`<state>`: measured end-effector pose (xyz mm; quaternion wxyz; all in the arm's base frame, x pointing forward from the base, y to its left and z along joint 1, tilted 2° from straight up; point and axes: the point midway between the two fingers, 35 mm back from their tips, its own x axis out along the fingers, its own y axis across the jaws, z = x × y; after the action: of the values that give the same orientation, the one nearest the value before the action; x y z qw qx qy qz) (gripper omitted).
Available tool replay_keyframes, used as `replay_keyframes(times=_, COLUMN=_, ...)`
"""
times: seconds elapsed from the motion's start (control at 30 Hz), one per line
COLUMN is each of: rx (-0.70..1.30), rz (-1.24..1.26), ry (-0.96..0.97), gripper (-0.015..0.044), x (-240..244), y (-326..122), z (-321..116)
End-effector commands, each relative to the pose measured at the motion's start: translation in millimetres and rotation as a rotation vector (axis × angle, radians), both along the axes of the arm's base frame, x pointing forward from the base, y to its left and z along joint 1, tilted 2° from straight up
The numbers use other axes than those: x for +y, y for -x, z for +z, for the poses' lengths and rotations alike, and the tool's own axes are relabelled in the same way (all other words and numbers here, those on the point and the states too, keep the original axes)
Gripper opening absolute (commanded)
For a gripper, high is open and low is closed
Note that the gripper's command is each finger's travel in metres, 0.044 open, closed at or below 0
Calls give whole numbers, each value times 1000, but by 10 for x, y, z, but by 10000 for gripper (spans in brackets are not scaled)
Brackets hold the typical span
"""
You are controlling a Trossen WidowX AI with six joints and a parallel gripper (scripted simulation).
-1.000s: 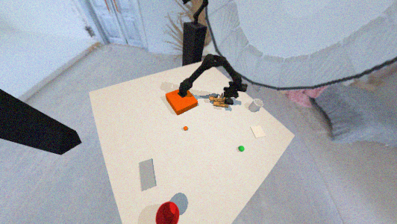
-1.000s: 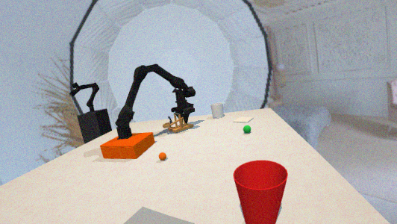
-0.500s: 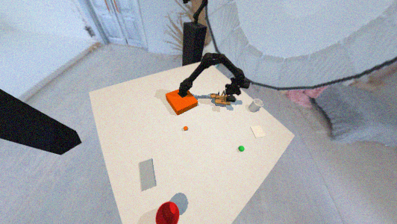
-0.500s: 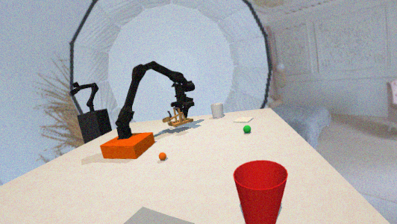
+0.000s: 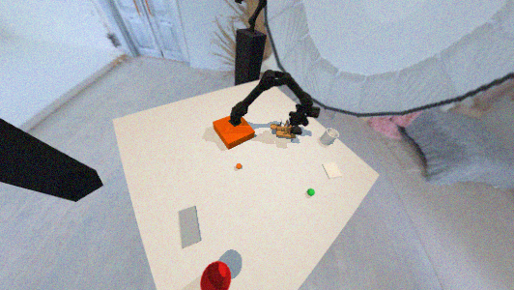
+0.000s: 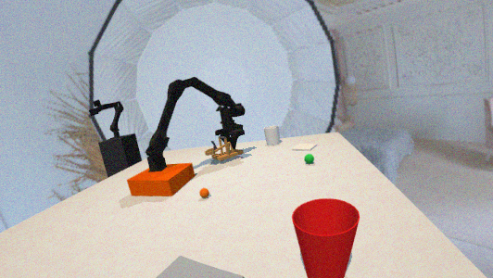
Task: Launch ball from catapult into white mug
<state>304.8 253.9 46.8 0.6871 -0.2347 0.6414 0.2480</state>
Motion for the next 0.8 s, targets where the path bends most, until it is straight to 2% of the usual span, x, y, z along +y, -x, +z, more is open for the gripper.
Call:
replay_keyframes(times=0.0, rx=-5, rz=-5, ry=-2, gripper=0, x=3, y=-12, z=-59)
replay_keyframes(times=0.47, rx=0, rz=-1, ry=0, gripper=0, x=2, y=-5, z=-146)
replay_keyframes(times=0.77, rx=0, rz=-1, ry=0, gripper=236, x=2, y=-5, z=-146)
